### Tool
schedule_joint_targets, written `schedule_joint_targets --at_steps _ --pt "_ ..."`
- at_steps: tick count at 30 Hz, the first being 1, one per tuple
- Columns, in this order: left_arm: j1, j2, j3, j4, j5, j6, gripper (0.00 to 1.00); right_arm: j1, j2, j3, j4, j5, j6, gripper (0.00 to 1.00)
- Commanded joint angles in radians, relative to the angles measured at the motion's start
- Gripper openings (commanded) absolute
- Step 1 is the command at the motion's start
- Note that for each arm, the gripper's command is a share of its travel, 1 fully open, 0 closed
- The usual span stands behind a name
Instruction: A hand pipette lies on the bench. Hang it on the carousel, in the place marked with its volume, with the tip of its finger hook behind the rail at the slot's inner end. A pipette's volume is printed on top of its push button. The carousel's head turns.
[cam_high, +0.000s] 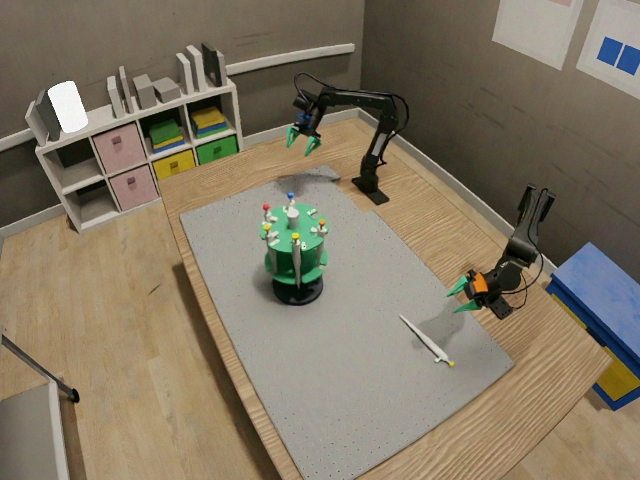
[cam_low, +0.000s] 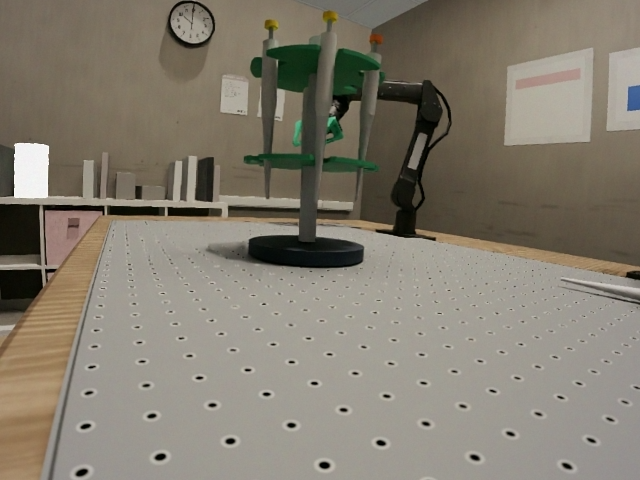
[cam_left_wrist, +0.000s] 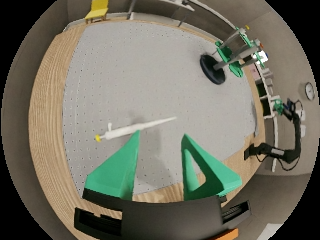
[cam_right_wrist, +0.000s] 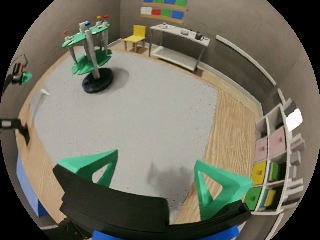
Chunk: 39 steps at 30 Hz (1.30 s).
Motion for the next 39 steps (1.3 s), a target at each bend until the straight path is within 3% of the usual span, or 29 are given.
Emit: schedule_joint_targets --at_steps 1,4,11,14,23,24,31,34,39 --pt "-0.011 -0.036 -0.005 0.095 -0.026 -0.091 0.49 -0.011 0.010 0.010 0.009 -0.023 -0.011 1.00" --pt "-0.017 -0.046 0.027 0.107 -0.037 -0.102 0.49 -0.011 0.010 0.010 0.009 -0.023 -0.011 1.00" --pt "-0.192 -0.112 -0.173 0.336 -0.069 -0.488 0.49 -0.011 0.010 0.010 0.009 -0.023 -0.011 1.00" --pt "-0.291 -0.138 -0.227 0.428 -0.139 -0.609 0.49 -0.011 0.010 0.010 0.009 -0.023 -0.011 1.00" --pt "-0.340 -0.143 -0.229 0.488 -0.235 -0.662 0.49 -0.011 0.010 0.010 0.009 -0.023 -0.011 1.00" --pt "-0.368 -0.158 -0.287 0.526 -0.247 -0.712 0.49 -0.011 0.010 0.010 0.009 -0.023 -0.011 1.00" --pt "-0.570 -0.116 -0.406 0.768 -0.364 -1.050 0.49 -0.011 0.010 0.010 0.009 -0.023 -0.011 1.00" --pt "-0.646 -0.099 -0.428 0.835 -0.450 -1.099 0.49 -0.011 0.010 0.010 0.009 -0.023 -0.011 1.00" --pt "-0.671 -0.128 -0.407 0.866 -0.500 -1.118 0.49 -0.011 0.010 0.010 0.009 -0.023 -0.011 1.00"
